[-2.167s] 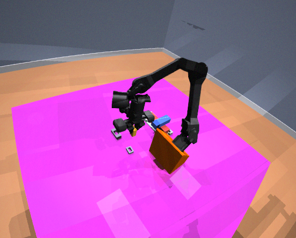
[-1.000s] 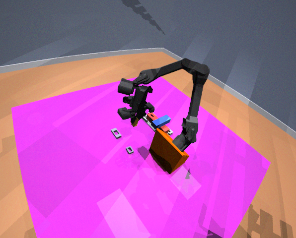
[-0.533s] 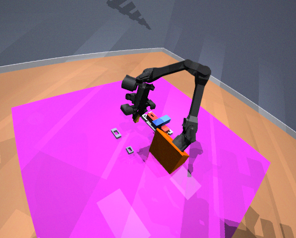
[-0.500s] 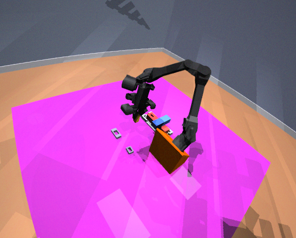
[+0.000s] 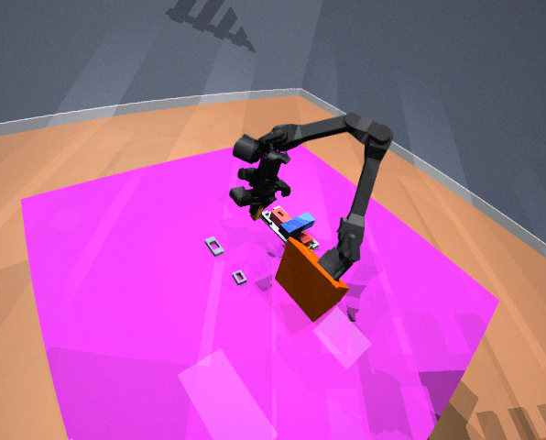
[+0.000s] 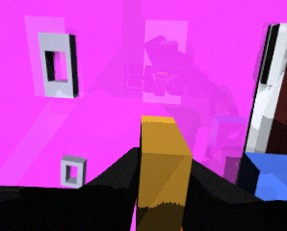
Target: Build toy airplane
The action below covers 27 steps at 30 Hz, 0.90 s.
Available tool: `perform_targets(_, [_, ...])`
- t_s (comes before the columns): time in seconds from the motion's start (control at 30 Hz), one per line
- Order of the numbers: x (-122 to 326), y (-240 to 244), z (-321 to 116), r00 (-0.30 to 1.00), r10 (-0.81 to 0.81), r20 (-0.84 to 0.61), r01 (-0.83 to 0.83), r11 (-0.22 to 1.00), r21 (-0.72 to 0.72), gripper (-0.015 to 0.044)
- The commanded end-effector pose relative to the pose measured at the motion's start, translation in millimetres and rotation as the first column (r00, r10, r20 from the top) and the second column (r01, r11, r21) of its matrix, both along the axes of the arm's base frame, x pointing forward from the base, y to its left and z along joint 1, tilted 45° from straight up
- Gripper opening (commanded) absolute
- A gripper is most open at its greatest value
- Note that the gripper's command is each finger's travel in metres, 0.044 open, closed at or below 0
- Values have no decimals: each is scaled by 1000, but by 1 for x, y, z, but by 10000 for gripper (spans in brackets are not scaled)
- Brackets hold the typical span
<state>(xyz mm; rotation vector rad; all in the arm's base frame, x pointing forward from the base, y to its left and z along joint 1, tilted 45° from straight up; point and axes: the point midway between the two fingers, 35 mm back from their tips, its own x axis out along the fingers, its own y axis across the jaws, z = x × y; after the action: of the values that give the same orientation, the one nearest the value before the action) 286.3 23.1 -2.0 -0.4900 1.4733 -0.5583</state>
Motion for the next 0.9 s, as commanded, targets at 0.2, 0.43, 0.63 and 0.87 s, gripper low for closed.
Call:
perform_targets(0.2, [11, -23, 14, 1000, 13, 3, -13, 1000, -12, 0])
perform_targets(0.43, [17, -40, 25, 1000, 19, 2, -19, 1000, -24, 0])
perform_targets(0.63, [21, -55, 34, 1000, 24, 0, -24, 999, -36, 0])
perform_targets(0.87, [25, -73, 45, 1000, 28, -4, -29, 998, -53, 0])
